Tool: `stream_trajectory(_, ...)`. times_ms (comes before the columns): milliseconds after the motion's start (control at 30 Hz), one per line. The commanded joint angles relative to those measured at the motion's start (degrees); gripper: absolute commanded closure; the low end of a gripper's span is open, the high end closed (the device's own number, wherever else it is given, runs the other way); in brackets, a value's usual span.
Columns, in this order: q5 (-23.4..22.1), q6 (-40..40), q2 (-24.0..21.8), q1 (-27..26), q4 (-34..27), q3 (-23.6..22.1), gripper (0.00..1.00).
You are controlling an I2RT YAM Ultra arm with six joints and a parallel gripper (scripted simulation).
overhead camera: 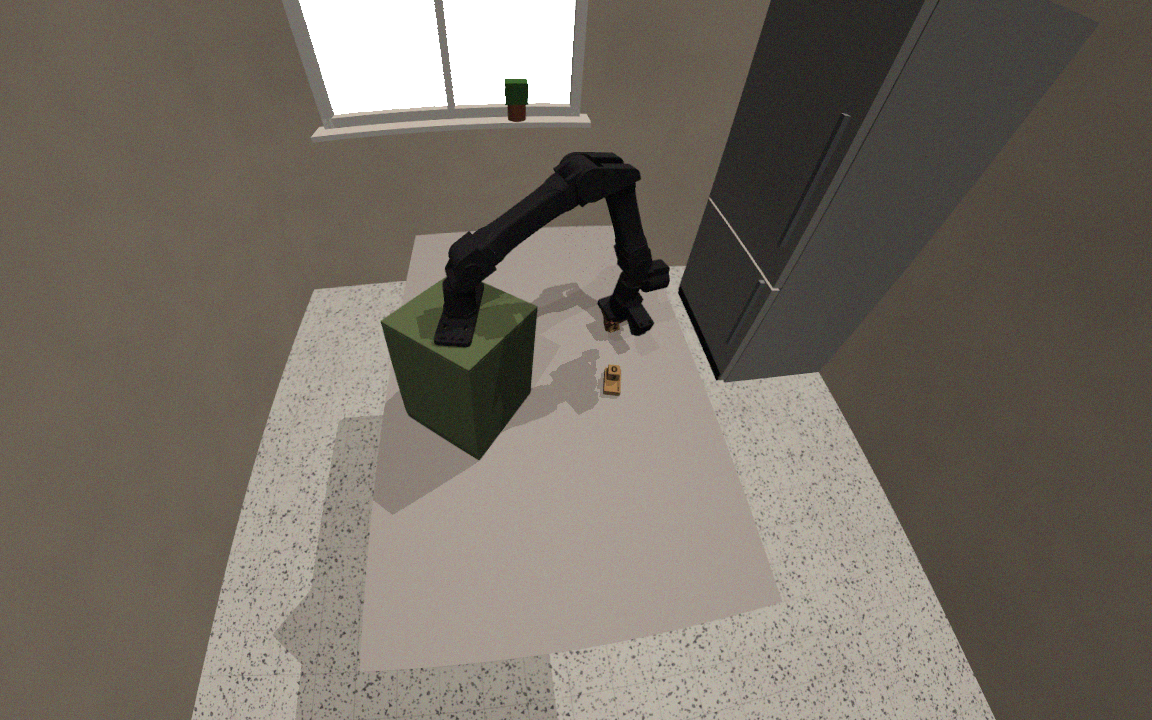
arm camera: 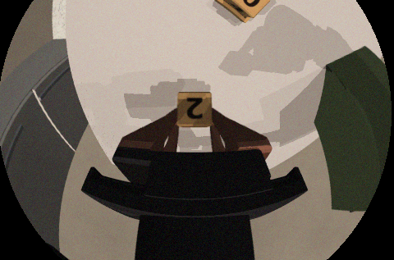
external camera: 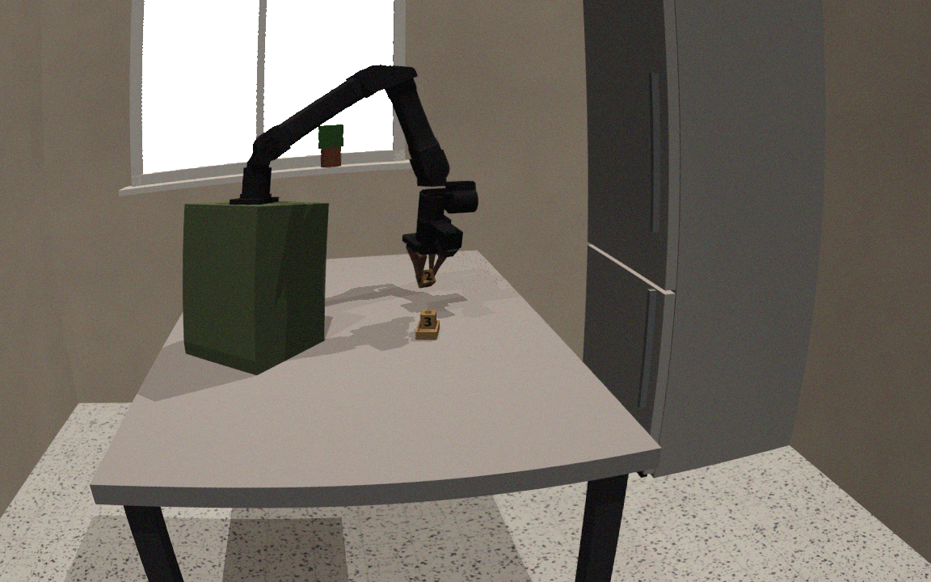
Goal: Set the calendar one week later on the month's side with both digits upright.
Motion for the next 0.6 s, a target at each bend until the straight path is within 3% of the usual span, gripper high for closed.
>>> stream_trajectory(0, -3.57, -1.48, -0.46, 0.29, -0.66, 0.44, 0.73)
stream_trajectory(133, -4.40, -1.94, -0.12, -0.04, -1.04, 0.81, 0.73)
stream_trajectory(400, -16.70, -8.71, 4.82, -4.96, -6.70, 6.29, 0.73)
stream_trajectory(567, -18.56, -9.74, 5.58, -5.70, -7.57, 7.14, 0.73)
